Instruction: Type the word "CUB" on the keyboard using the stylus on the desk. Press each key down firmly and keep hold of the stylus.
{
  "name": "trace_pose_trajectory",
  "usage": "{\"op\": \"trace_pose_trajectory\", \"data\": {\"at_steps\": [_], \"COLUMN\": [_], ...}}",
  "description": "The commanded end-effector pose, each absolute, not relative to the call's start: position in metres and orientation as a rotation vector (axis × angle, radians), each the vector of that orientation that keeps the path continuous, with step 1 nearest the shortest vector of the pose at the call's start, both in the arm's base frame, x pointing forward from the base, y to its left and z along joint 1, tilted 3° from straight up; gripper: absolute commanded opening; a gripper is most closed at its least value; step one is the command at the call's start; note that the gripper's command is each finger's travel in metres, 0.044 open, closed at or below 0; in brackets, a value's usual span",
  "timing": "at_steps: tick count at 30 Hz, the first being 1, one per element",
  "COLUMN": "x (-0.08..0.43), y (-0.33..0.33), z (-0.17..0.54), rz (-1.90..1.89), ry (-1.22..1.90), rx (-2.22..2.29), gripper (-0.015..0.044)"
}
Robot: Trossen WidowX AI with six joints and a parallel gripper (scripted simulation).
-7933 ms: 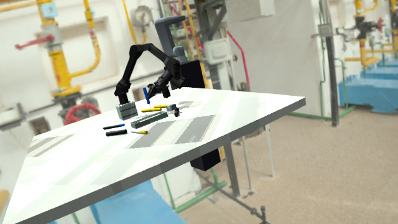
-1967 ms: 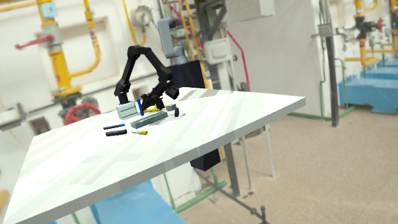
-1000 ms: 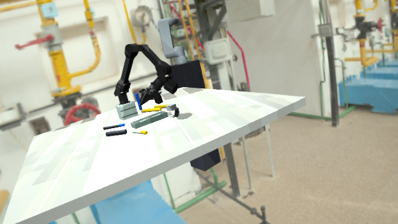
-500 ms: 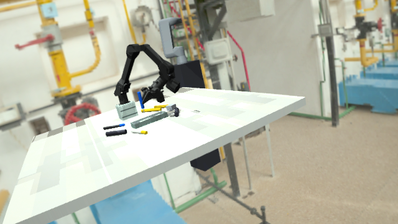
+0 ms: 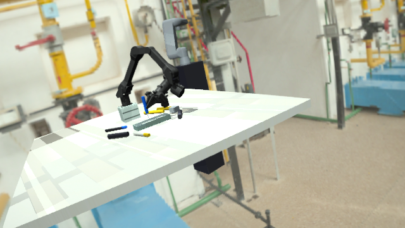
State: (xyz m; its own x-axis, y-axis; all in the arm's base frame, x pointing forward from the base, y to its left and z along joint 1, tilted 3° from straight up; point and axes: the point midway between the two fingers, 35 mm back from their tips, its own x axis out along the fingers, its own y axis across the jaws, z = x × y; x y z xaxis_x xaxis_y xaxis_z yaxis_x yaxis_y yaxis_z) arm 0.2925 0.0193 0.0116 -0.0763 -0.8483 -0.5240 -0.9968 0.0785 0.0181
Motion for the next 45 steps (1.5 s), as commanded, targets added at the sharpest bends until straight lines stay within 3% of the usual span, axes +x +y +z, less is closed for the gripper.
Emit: {"op": "trace_pose_trajectory", "data": {"at_steps": [1, 6, 45], "x": [0.292, 0.292, 0.292], "y": [0.020, 0.021, 0.022], "z": [0.010, 0.008, -0.008], "rz": [0.533, 0.534, 0.534], "ry": [1.986, 1.986, 1.986], "rx": [-1.820, -1.820, -1.820], "gripper": [0.0000, 0.0081, 0.0081]}}
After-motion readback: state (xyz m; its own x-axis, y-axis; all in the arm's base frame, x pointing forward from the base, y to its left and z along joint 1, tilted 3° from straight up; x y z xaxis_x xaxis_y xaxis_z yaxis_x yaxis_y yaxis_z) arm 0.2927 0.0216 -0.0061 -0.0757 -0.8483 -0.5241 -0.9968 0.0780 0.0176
